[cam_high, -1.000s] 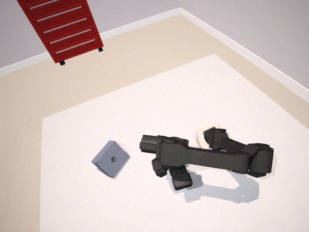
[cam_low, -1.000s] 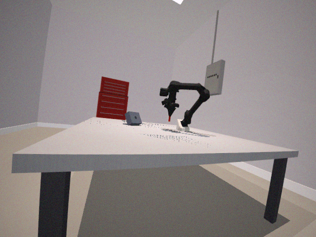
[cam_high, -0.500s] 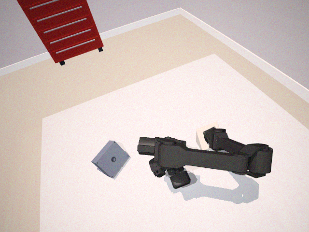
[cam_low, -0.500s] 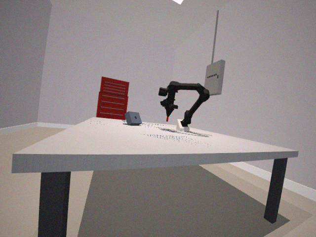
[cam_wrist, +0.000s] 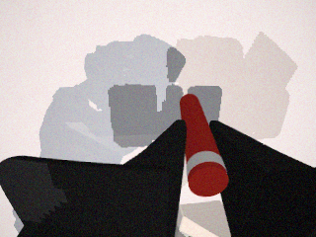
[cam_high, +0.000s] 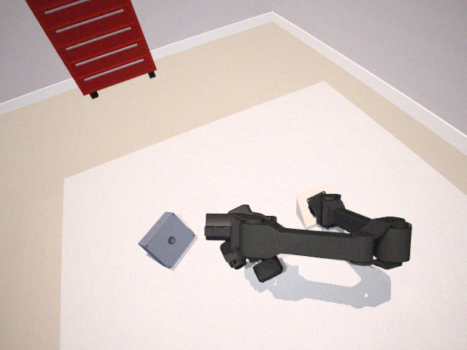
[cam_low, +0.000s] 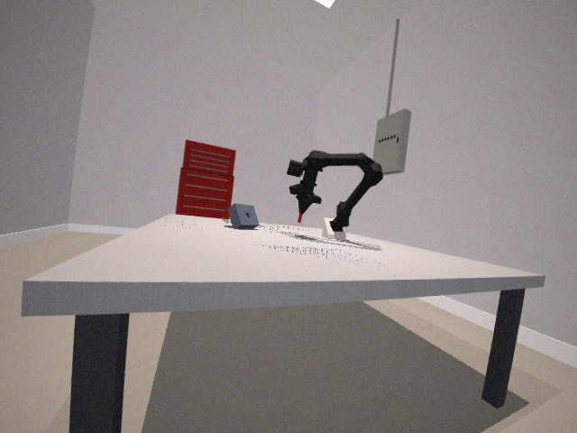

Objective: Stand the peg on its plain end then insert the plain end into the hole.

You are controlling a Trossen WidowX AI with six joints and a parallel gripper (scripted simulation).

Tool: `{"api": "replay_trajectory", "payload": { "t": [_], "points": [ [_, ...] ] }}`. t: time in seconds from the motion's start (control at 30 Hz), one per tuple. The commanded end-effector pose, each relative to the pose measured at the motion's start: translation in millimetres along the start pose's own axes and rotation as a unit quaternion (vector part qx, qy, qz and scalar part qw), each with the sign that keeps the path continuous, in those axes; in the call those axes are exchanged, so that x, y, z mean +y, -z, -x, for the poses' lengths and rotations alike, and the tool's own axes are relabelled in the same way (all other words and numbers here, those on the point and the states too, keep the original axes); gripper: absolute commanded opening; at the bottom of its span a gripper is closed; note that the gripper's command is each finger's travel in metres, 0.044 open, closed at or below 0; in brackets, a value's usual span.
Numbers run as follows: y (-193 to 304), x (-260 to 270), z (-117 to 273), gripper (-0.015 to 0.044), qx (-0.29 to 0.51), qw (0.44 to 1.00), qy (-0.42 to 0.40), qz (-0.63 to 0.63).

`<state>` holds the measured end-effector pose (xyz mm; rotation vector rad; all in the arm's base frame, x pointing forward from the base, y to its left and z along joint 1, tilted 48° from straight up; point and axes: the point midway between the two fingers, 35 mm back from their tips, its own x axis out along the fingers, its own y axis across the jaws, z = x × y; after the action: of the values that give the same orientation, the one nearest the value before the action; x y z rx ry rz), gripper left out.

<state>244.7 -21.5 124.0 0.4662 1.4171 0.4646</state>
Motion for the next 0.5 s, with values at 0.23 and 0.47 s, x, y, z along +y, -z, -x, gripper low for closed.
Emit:
{"api": "replay_trajectory", "payload": {
  "t": [0.23,0.47],
  "points": [
    [-10.5,-13.8,-7.1,0.0,-0.009,0.998,0.051,0.041],
    [-18.6,-21.7,-10.3,0.0,-0.018,0.994,0.082,0.064]
  ]
}}
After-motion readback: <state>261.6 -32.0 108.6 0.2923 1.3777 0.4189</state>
